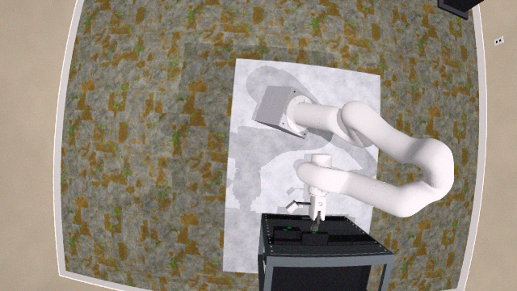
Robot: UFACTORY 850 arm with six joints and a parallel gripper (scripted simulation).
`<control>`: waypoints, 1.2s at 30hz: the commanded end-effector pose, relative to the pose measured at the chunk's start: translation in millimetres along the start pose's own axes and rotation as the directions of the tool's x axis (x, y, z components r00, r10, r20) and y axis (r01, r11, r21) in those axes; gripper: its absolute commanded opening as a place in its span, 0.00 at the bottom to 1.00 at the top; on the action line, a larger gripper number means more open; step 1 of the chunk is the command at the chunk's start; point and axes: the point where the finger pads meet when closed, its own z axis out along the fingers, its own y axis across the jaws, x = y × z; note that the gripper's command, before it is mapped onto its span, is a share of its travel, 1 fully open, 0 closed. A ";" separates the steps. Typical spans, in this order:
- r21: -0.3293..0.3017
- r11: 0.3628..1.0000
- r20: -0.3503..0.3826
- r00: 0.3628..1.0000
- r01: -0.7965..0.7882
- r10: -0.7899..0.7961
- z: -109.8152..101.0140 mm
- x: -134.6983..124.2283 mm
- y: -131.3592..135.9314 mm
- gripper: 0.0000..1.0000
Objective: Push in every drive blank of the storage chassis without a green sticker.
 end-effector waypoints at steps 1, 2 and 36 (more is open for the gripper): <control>0.001 1.000 0.001 1.000 0.001 -0.001 5.0 0.0 -0.5 0.00; 0.001 1.000 0.001 1.000 0.001 -0.001 5.0 0.0 -0.5 0.00; 0.001 1.000 0.001 1.000 0.001 -0.001 11.0 -0.1 -0.5 0.00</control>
